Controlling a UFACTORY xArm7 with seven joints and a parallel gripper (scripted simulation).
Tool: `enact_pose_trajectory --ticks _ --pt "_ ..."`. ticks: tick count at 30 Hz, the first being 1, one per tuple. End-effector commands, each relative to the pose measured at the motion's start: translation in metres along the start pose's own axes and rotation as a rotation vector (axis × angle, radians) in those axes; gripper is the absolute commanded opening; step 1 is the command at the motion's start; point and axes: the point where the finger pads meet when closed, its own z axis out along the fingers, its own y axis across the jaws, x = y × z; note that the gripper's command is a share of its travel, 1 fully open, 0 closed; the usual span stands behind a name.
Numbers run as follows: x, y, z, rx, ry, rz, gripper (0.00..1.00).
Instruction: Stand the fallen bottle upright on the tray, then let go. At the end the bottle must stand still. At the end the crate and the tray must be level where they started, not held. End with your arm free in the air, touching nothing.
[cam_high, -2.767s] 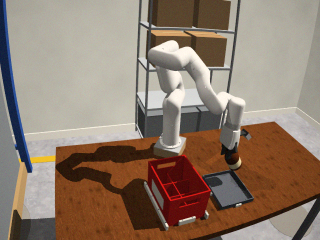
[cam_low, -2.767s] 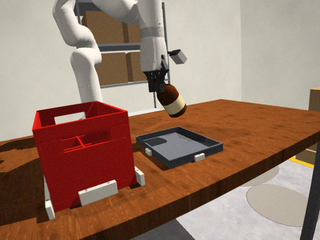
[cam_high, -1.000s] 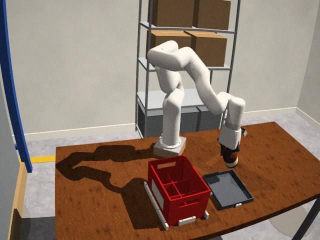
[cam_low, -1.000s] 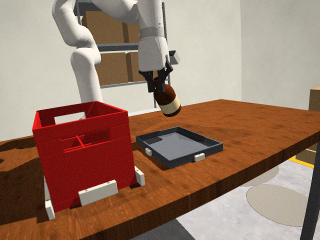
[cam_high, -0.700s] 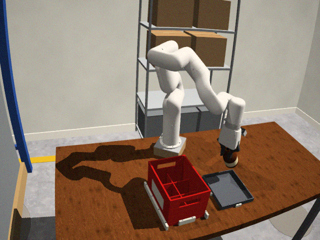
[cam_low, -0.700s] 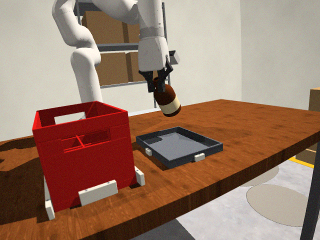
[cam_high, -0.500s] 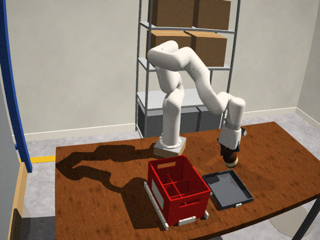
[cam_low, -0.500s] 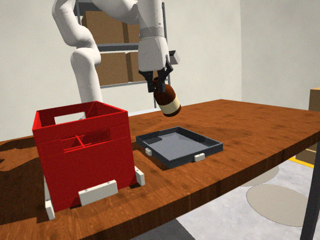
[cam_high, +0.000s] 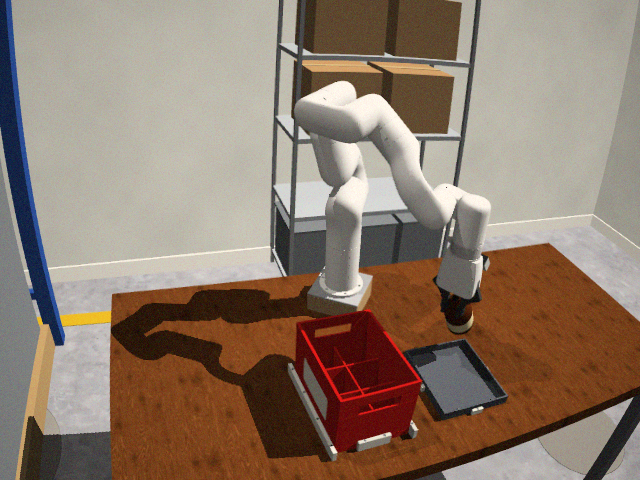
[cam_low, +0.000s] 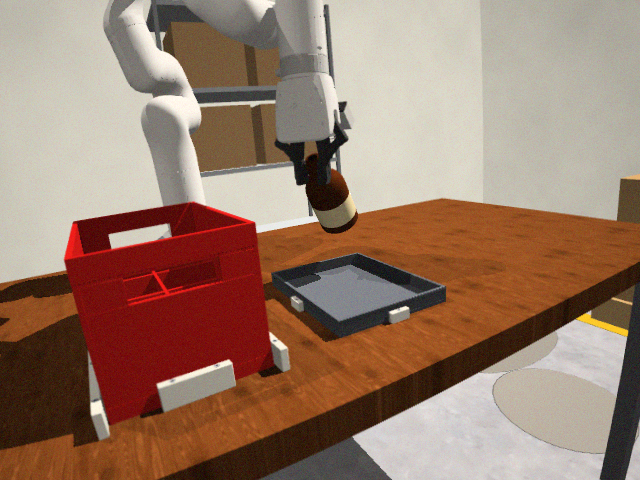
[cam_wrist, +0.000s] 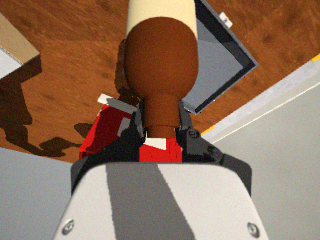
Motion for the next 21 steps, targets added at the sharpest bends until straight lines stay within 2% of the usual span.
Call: enact_pose_trajectory --ticks 1,8,21 --pt "0.0 0.0014 -0.0014 -0.004 0.002 -0.078 0.0" --pt "0.0 0.0014 -0.0014 -0.004 0.001 -0.141 0.0" --pt "0.0 0.0014 -0.0014 -0.004 0.001 -0.146 0.0"
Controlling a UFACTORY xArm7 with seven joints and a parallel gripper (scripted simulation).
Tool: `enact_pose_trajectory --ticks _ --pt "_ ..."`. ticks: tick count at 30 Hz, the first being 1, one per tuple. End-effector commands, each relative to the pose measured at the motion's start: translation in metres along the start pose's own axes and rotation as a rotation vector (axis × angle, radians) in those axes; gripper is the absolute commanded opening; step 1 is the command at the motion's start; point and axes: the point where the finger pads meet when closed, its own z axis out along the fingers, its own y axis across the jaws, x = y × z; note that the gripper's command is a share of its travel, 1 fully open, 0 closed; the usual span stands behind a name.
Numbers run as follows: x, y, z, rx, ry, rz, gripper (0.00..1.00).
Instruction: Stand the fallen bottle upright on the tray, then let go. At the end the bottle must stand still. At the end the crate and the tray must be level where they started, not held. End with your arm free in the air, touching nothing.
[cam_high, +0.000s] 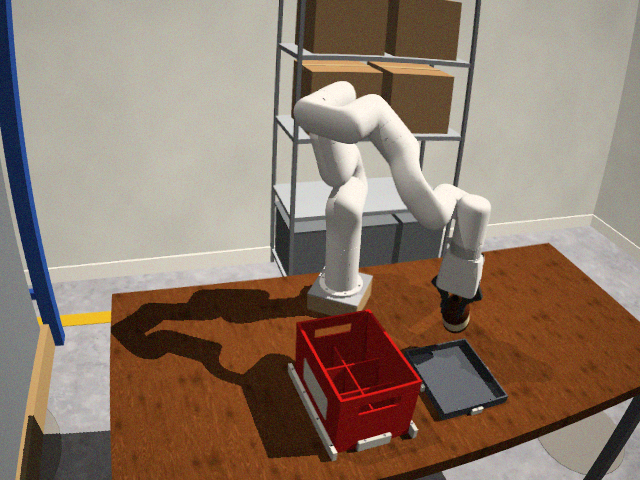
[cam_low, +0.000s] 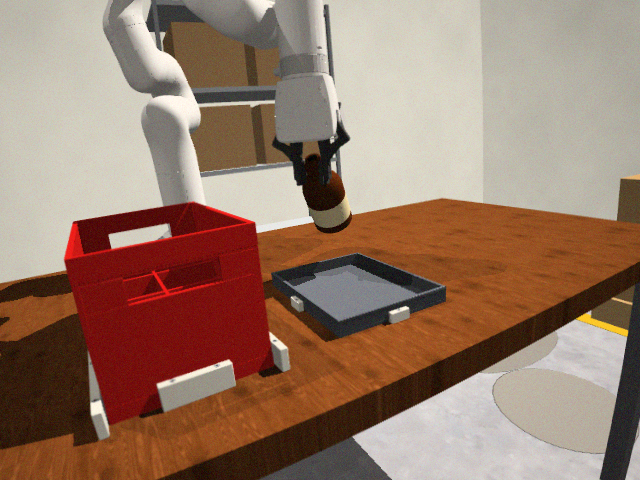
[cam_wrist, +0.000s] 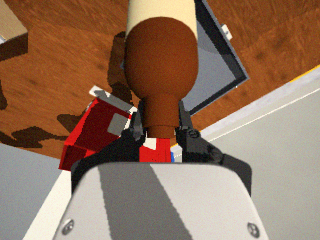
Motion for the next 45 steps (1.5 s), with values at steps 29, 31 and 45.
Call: enact_pose_trajectory --ticks 29,31,45 --pt "-0.0002 0.0014 -0.0014 -0.004 -0.001 -0.203 0.0" --pt "-0.0002 0.0014 -0.0014 -0.004 -0.001 -0.214 0.0" --pt "-0.0002 0.0014 -0.0014 -0.004 -0.001 -0.222 0.0"
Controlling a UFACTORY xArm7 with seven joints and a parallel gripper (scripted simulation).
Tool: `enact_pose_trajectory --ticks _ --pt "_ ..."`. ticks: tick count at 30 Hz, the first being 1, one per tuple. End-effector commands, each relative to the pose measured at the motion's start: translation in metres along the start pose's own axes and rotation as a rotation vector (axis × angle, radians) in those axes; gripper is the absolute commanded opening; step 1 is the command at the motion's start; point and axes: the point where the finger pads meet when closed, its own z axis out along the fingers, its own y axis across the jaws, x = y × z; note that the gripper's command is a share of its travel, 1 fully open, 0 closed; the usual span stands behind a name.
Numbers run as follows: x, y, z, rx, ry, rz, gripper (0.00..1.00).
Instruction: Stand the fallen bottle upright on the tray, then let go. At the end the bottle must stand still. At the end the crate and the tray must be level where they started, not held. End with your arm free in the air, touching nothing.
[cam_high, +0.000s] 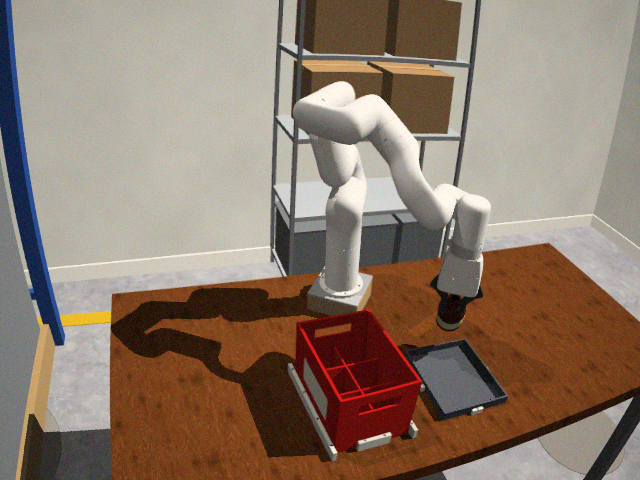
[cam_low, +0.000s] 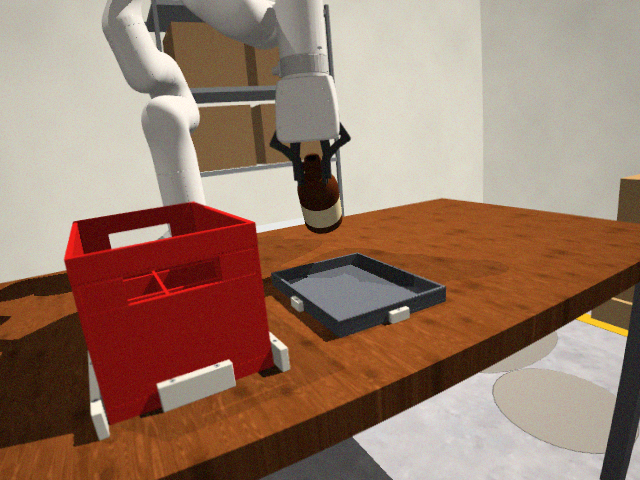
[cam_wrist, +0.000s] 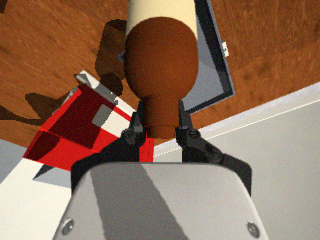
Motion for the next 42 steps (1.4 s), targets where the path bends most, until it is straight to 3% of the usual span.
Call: enact_pose_trajectory --ticks 1,15,42 --pt "-0.0005 0.0013 -0.0014 -0.004 -0.001 0.0 0.0" --pt "-0.0004 0.001 -0.0015 -0.002 -0.018 0.0 0.0" --pt "-0.0004 0.0011 -0.0042 -0.003 -0.166 0.0 0.0"
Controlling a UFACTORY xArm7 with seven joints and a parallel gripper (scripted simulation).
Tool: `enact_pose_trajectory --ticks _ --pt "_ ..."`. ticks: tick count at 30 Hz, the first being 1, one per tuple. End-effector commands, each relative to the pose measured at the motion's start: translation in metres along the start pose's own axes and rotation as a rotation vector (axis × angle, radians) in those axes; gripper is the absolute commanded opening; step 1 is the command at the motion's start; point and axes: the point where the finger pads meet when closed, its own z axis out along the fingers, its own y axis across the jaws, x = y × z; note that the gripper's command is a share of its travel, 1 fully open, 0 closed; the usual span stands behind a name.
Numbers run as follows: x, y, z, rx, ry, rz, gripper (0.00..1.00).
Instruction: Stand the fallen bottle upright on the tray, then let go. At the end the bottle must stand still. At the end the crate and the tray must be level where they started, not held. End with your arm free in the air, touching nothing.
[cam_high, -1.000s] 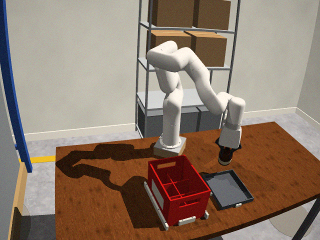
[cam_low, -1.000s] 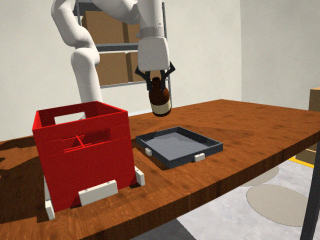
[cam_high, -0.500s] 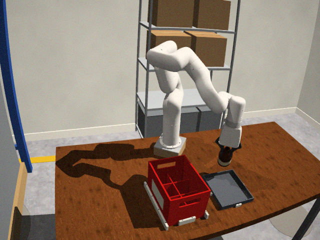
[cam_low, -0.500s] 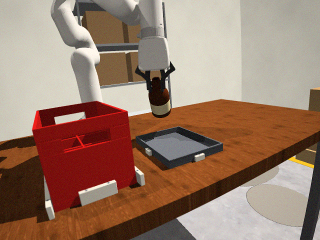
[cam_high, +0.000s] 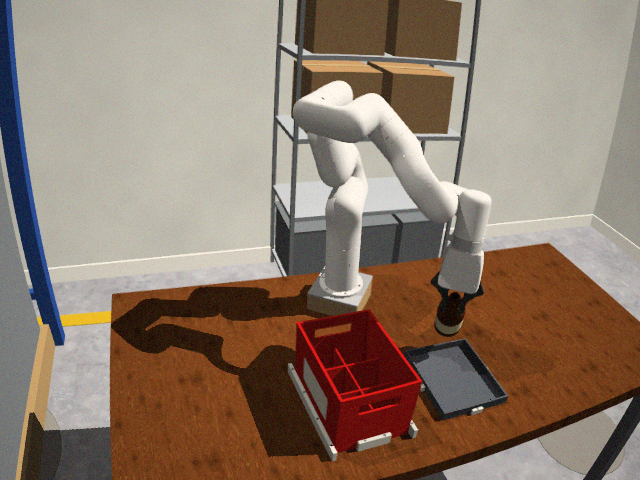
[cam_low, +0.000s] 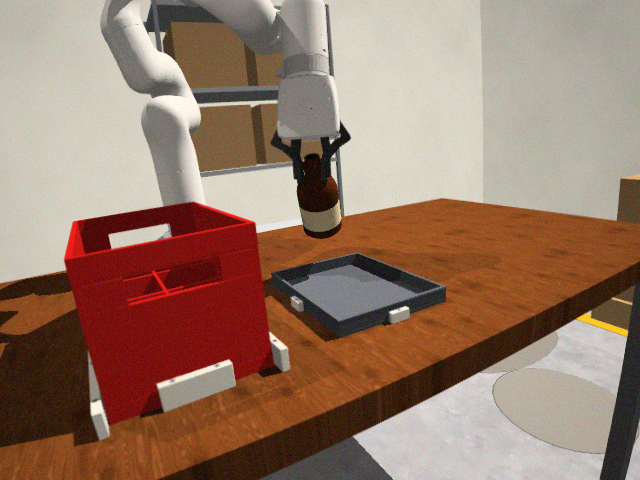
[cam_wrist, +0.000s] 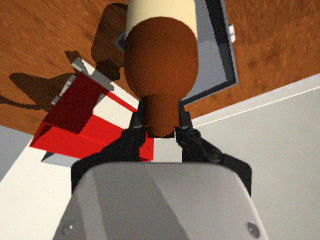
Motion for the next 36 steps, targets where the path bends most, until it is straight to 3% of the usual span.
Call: enact_pose_trajectory --ticks 1,36 --pt "-0.0007 0.0015 -0.0018 -0.006 -0.022 0.001 0.0" --pt "-0.0005 0.0012 -0.0023 -0.004 -0.06 0.001 0.0"
